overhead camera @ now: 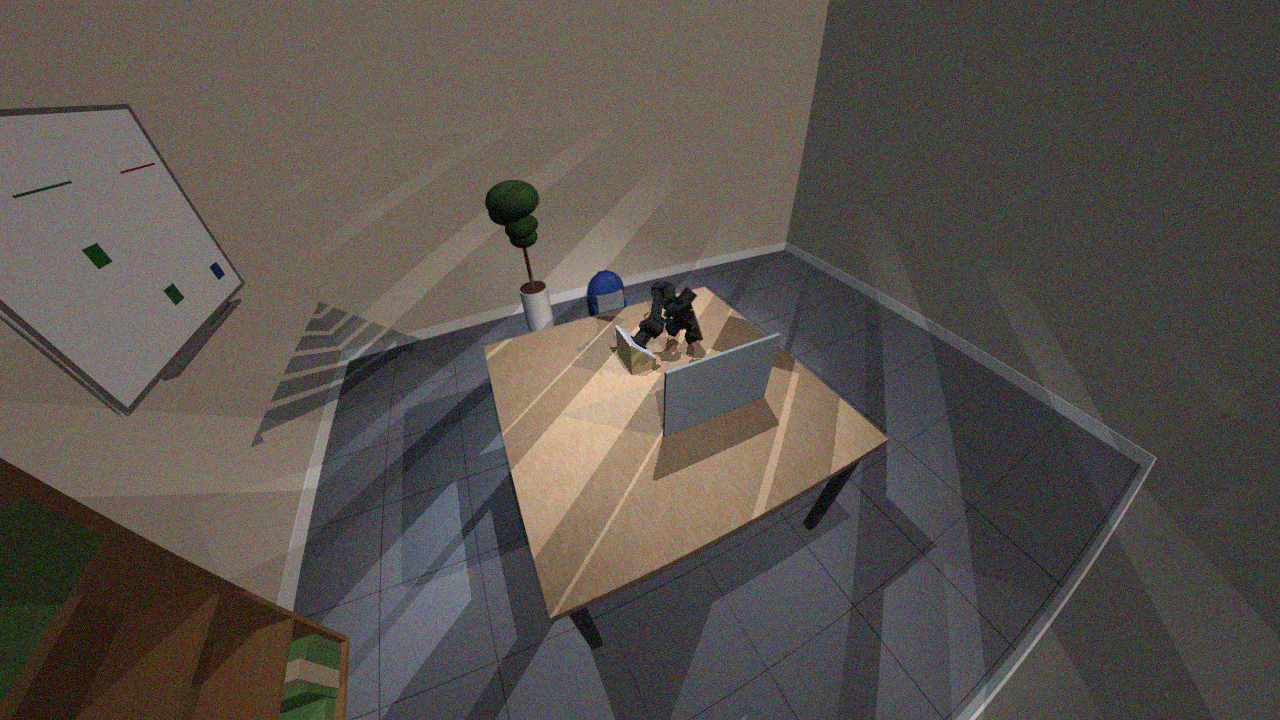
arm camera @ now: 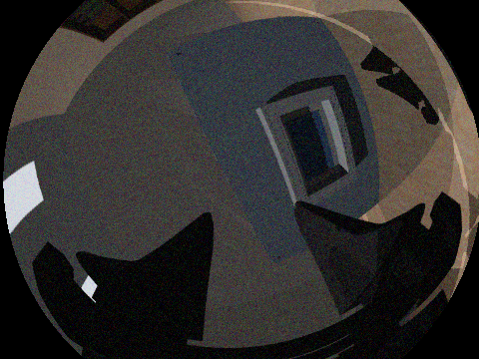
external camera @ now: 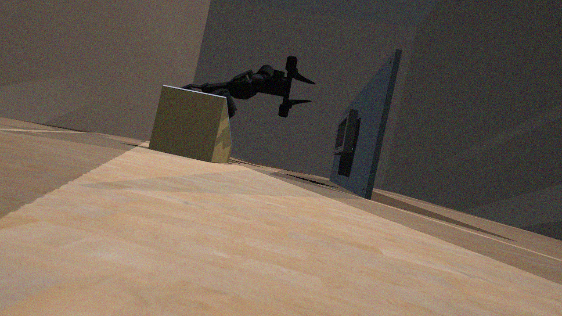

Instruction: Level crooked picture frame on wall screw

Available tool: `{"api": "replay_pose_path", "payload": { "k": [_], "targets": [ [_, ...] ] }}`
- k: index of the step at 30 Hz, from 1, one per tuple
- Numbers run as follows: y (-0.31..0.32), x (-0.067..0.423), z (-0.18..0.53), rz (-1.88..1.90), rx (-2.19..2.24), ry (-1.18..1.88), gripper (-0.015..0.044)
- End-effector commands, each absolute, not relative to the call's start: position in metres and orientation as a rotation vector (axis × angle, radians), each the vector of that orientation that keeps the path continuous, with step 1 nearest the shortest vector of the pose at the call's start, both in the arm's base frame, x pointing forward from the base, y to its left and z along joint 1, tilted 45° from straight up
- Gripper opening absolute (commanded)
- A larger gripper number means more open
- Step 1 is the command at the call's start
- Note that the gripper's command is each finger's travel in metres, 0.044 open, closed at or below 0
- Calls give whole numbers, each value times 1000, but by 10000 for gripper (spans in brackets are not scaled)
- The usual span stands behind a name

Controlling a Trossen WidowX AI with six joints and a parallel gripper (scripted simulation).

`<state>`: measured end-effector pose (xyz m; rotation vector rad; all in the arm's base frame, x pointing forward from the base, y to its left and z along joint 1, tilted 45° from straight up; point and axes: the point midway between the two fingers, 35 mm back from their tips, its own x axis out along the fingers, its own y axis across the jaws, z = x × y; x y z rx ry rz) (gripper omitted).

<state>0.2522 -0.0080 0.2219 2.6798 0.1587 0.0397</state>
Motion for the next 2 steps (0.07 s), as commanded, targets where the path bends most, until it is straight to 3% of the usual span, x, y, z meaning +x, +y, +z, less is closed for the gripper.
{"api": "replay_pose_path", "payload": {
  "k": [1, 2],
  "targets": [
    [-7, 252, 222, 40, 2684, 166, 260],
    [-7, 252, 222, 40, 2684, 166, 260]
  ]
}}
